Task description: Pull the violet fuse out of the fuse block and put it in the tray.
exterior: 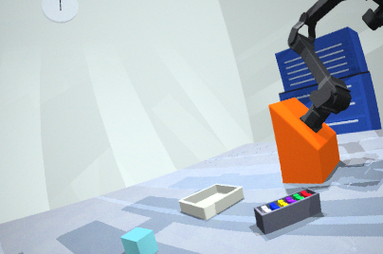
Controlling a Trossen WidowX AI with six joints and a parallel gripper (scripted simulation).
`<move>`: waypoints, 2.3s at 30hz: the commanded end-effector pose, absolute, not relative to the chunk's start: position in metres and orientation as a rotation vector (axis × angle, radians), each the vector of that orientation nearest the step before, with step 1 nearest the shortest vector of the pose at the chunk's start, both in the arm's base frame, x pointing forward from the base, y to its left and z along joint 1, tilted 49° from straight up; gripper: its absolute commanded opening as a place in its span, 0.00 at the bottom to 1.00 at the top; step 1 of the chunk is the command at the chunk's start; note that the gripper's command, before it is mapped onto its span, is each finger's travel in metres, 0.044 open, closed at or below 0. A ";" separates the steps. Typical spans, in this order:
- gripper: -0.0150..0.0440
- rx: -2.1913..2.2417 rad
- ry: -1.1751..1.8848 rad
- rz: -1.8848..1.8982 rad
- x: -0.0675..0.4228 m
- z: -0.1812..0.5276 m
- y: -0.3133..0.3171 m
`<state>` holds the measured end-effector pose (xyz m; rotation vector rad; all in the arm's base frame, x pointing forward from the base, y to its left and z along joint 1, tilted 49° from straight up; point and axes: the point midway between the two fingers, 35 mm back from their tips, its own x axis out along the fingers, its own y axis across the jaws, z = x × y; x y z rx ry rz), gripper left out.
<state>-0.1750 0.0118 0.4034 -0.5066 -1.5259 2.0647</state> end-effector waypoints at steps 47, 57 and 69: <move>0.36 1.946 1.721 -0.708 0.278 0.072 0.076; 0.36 2.209 1.664 -1.295 0.268 0.019 0.040; 0.36 2.209 1.663 -1.295 0.269 0.013 0.046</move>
